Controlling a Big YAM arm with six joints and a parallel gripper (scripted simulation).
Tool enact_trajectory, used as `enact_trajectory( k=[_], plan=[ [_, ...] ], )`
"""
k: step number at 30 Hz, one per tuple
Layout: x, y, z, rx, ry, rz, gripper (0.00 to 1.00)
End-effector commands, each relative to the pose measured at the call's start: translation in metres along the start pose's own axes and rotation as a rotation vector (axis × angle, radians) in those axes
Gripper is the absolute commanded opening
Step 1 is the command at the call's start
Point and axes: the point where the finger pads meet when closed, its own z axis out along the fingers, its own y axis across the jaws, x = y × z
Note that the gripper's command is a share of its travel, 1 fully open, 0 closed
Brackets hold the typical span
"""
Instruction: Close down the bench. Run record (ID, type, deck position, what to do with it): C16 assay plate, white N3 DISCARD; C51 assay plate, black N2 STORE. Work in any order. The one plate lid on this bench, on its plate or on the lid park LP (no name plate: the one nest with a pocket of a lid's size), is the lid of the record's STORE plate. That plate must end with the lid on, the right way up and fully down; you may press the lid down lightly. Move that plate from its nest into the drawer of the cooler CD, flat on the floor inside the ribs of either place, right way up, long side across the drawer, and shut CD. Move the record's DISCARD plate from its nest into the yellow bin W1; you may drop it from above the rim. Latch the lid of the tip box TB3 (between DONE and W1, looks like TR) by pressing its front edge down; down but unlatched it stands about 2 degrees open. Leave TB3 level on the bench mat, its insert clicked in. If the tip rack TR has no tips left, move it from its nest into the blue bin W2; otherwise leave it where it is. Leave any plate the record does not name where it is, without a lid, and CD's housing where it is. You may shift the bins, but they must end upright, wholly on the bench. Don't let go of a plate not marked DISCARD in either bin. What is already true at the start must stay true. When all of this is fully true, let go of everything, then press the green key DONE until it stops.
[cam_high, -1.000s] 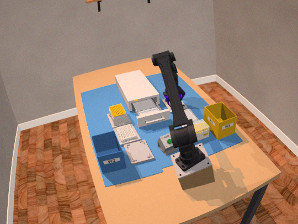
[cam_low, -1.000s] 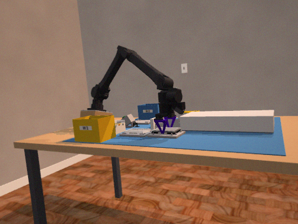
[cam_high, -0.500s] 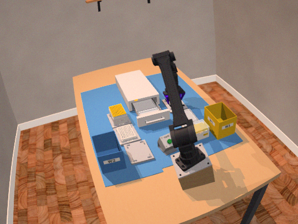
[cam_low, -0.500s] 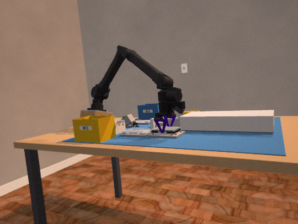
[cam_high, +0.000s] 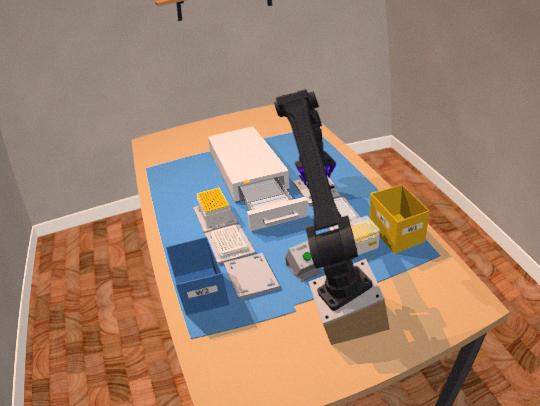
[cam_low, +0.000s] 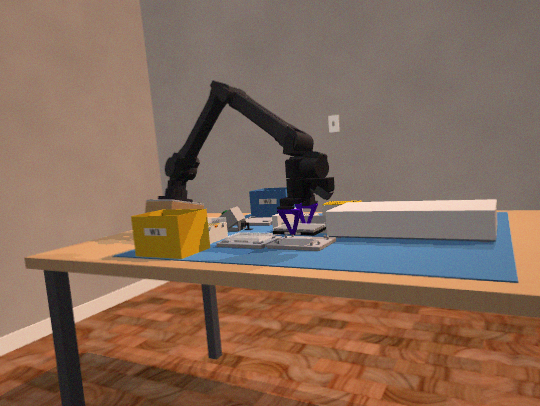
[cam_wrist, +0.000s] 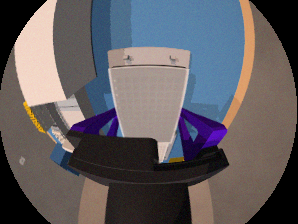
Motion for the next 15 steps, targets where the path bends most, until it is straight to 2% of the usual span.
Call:
enact_trajectory(
  k=[1,6,15],
  plan=[
    [-0.031,-0.011,-0.061,0.032,-0.103,-0.012,0.00],
    [-0.032,-0.005,-0.064,0.032,-0.101,-0.018,0.00],
    [-0.029,-0.010,-0.078,0.033,-0.103,-0.012,0.00]
  ],
)
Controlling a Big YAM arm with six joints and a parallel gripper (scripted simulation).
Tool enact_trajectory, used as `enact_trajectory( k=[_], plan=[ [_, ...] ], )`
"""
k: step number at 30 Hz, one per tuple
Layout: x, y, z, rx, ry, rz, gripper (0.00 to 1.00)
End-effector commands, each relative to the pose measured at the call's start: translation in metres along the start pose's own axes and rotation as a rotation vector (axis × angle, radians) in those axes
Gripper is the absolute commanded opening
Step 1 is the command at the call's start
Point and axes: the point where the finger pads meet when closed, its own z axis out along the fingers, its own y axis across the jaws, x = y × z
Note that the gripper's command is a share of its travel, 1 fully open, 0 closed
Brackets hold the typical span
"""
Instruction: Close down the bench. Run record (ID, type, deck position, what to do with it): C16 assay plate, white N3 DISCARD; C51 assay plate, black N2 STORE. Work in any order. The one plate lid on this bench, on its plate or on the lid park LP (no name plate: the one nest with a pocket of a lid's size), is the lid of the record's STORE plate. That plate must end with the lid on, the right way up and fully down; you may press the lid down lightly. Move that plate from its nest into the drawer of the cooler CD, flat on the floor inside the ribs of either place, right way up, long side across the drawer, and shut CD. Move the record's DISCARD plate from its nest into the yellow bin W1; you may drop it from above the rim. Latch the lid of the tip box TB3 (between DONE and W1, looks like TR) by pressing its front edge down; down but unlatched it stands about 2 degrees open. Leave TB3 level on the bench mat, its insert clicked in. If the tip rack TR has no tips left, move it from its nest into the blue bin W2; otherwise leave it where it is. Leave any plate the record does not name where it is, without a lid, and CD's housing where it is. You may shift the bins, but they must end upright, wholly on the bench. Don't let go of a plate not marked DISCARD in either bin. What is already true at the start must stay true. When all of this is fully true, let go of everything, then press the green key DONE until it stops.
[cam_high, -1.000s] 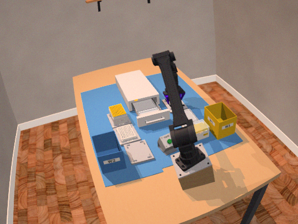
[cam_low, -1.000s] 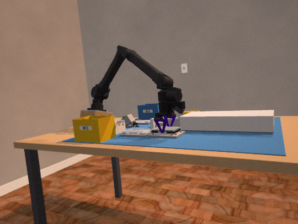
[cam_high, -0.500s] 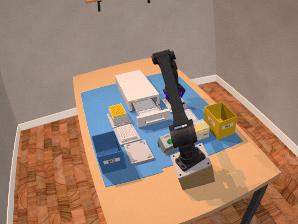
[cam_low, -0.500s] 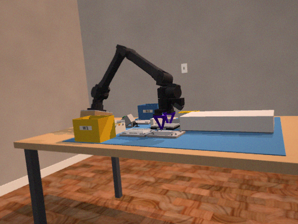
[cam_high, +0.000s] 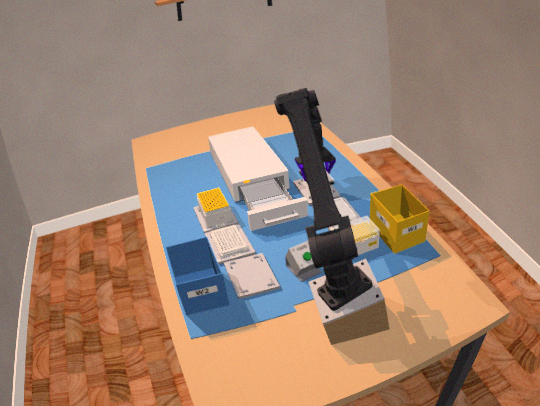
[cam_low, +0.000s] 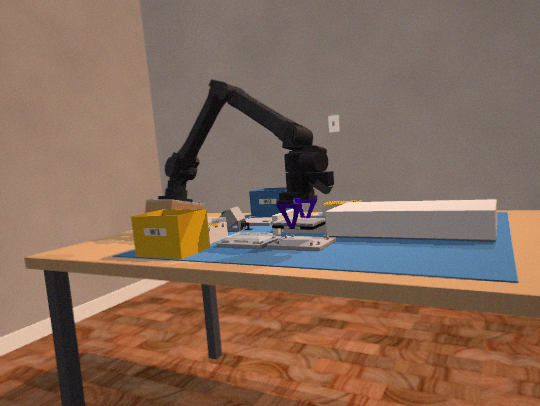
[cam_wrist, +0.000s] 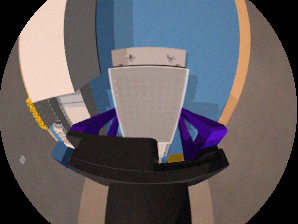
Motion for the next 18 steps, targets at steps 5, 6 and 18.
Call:
enact_trajectory(
  k=[5,6,18],
  plan=[
    [-0.030,-0.008,-0.068,0.034,-0.105,-0.017,0.00],
    [-0.030,-0.008,-0.068,0.034,-0.105,-0.017,0.00],
    [-0.029,-0.007,-0.083,0.034,-0.105,-0.017,0.00]
  ],
)
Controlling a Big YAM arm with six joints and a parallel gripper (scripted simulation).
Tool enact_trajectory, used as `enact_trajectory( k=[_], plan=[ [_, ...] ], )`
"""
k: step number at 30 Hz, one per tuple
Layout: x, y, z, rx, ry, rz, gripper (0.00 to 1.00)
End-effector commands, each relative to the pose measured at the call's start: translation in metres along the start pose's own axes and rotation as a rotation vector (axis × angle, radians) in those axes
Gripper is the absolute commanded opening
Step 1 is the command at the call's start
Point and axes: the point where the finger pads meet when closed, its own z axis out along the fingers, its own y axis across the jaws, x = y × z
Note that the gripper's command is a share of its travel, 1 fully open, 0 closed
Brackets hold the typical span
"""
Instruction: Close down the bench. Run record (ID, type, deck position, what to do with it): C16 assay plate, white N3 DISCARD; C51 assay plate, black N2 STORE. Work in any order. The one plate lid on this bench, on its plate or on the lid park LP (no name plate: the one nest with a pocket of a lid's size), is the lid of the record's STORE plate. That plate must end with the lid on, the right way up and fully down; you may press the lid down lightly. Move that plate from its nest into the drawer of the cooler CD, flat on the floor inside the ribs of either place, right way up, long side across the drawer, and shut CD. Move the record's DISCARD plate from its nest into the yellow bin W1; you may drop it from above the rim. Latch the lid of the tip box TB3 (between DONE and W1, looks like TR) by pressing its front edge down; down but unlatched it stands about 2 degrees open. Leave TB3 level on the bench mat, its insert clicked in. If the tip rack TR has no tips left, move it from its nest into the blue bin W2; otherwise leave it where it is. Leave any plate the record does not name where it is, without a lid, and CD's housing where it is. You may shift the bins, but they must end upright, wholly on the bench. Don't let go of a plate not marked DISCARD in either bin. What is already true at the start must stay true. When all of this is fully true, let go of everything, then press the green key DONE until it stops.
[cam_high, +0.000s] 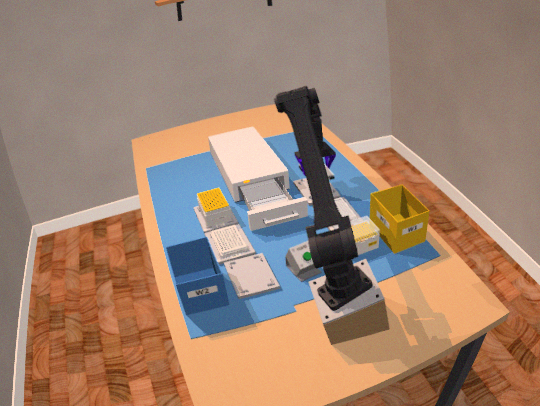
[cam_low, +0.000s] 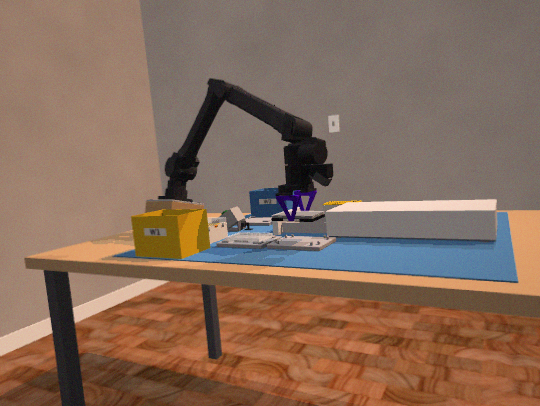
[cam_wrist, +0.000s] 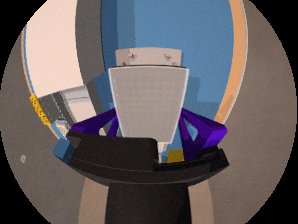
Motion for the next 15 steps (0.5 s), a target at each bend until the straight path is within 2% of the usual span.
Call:
enact_trajectory(
  k=[1,4,7,8,15],
  plan=[
    [-0.030,-0.006,-0.063,0.035,-0.105,-0.019,0.00],
    [-0.029,-0.009,-0.067,0.035,-0.106,-0.015,0.00],
    [-0.027,-0.010,-0.064,0.033,-0.100,-0.010,0.00],
    [-0.028,-0.009,-0.070,0.035,-0.106,-0.013,0.00],
    [-0.028,-0.007,-0.079,0.036,-0.106,-0.017,0.00]
  ],
)
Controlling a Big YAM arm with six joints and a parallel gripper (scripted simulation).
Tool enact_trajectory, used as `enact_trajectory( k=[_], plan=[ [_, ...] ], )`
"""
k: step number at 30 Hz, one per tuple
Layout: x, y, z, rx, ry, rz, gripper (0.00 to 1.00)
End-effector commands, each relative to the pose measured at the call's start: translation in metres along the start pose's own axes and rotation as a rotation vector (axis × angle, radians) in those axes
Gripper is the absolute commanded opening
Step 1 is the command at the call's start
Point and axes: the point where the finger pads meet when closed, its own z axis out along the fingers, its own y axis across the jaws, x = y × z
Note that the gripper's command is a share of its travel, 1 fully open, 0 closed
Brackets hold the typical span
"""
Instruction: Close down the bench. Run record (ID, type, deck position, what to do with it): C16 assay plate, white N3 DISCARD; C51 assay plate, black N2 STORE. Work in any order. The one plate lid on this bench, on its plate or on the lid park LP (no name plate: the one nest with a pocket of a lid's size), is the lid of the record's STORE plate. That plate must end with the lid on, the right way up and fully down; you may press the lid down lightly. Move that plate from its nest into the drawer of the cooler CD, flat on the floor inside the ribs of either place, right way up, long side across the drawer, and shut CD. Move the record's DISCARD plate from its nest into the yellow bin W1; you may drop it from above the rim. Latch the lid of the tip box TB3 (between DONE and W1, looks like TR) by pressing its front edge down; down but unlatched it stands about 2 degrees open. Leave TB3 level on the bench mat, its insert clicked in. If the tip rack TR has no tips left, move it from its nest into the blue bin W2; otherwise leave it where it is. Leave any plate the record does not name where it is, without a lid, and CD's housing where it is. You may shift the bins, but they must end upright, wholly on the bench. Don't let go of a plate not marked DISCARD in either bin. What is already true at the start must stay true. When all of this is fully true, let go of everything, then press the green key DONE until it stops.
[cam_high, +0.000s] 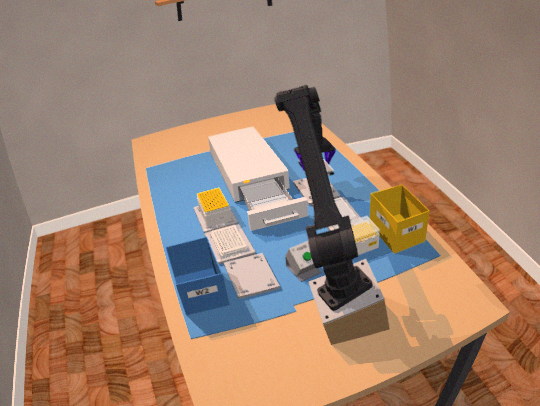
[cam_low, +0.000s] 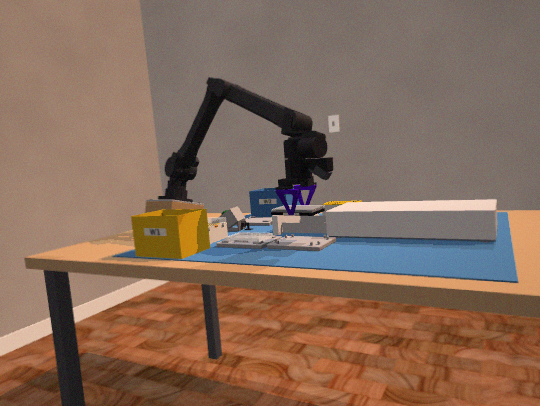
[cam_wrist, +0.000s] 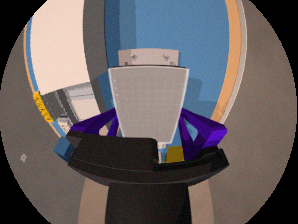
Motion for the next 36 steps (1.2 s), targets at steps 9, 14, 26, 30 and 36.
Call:
enact_trajectory(
  k=[9,14,26,30,36],
  plan=[
    [-0.026,-0.006,-0.069,0.034,-0.102,-0.015,0.00],
    [-0.025,-0.008,-0.079,0.037,-0.107,-0.014,0.00],
    [-0.024,-0.005,-0.087,0.034,-0.099,-0.015,0.00],
    [-0.023,-0.008,-0.099,0.037,-0.108,-0.014,0.00],
    [-0.026,-0.004,-0.098,0.039,-0.114,-0.020,0.00]
  ],
)
